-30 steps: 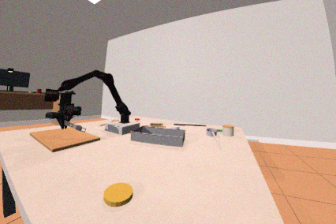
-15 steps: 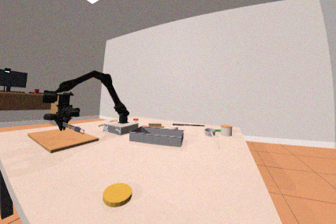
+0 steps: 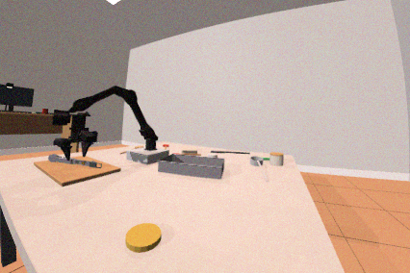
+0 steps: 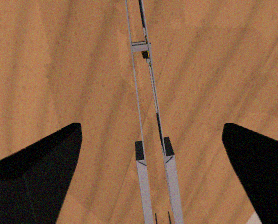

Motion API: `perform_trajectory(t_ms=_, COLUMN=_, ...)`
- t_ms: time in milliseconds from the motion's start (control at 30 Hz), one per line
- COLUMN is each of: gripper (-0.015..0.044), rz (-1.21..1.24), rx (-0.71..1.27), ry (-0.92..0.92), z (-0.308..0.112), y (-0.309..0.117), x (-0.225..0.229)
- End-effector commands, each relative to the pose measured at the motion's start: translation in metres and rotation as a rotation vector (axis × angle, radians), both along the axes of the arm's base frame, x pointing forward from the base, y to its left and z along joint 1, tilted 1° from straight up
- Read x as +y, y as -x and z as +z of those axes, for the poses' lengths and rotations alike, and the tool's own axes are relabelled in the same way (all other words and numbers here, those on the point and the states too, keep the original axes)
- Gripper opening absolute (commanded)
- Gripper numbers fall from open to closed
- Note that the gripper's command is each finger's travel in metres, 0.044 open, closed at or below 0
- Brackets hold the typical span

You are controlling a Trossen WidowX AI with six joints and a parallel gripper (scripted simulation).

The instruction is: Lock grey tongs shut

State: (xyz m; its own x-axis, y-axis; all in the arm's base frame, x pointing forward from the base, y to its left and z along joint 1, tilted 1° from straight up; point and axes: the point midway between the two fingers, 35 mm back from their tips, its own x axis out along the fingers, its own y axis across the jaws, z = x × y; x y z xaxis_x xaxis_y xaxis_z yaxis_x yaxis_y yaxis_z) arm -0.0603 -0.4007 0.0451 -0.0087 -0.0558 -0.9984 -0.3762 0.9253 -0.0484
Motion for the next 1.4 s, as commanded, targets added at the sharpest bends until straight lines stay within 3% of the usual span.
perform_trajectory(t_ms=0, gripper=0.0440, rz=0.000, rx=0.000, ry=0.000, z=0.000, y=0.000, x=0.000)
perform_trajectory(t_ms=167, gripper=0.0440, rz=0.001, rx=-0.003, ry=-0.001, z=0.012, y=-0.025, x=0.011)
perform_trajectory(t_ms=467, gripper=0.0440, rz=0.004, rx=-0.014, ry=-0.006, z=0.056, y=-0.121, x=0.091)
perform_trajectory(t_ms=733, gripper=0.0440, rz=0.005, rx=-0.015, ry=-0.006, z=0.058, y=-0.123, x=0.092)
perform_trajectory(t_ms=967, gripper=0.0440, rz=0.012, rx=-0.017, ry=0.005, z=0.106, y=-0.119, x=0.093)
perform_trajectory(t_ms=1367, gripper=0.0440, rz=0.012, rx=-0.017, ry=0.005, z=0.107, y=-0.119, x=0.094)
